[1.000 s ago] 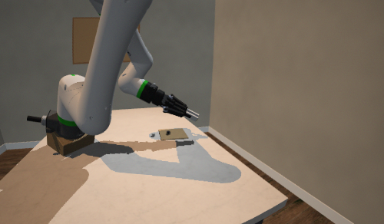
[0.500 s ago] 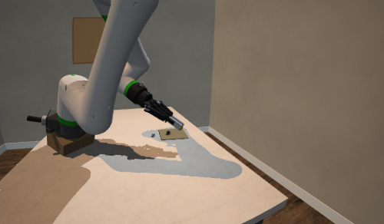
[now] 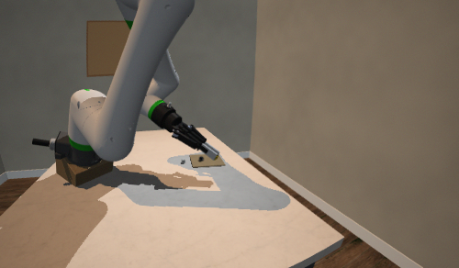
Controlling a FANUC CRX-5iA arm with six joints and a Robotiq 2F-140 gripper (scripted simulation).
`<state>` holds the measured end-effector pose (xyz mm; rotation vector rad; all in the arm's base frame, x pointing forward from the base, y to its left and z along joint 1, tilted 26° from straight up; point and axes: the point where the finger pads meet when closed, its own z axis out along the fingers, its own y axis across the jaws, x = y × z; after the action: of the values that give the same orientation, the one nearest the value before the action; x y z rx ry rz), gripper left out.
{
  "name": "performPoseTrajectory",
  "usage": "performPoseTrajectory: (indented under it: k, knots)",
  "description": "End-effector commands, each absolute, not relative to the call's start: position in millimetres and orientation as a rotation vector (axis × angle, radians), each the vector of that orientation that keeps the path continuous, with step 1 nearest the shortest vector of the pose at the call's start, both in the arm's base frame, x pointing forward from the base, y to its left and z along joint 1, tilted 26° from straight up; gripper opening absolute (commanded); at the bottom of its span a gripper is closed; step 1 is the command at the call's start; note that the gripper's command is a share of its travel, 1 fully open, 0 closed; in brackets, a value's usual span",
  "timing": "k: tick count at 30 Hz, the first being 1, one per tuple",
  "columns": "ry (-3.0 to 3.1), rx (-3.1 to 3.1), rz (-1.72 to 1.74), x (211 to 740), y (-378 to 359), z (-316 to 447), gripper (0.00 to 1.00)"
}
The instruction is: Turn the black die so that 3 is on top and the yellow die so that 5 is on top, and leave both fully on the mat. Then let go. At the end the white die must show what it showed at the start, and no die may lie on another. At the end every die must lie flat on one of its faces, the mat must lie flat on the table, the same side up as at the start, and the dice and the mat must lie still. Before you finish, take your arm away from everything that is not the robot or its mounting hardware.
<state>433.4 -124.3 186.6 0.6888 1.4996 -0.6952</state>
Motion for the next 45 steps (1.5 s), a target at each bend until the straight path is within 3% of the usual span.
performPoseTrajectory:
  k: [1, 18, 45]
  knots:
    - [1.498, 0.689, -0.695, 436.9, -128.4, 175.9, 0.07]
    - [1.498, 0.689, -0.695, 449.5, -144.9, 133.7, 0.07]
    - [1.498, 0.689, -0.695, 450.2, -145.8, 131.3, 0.07]
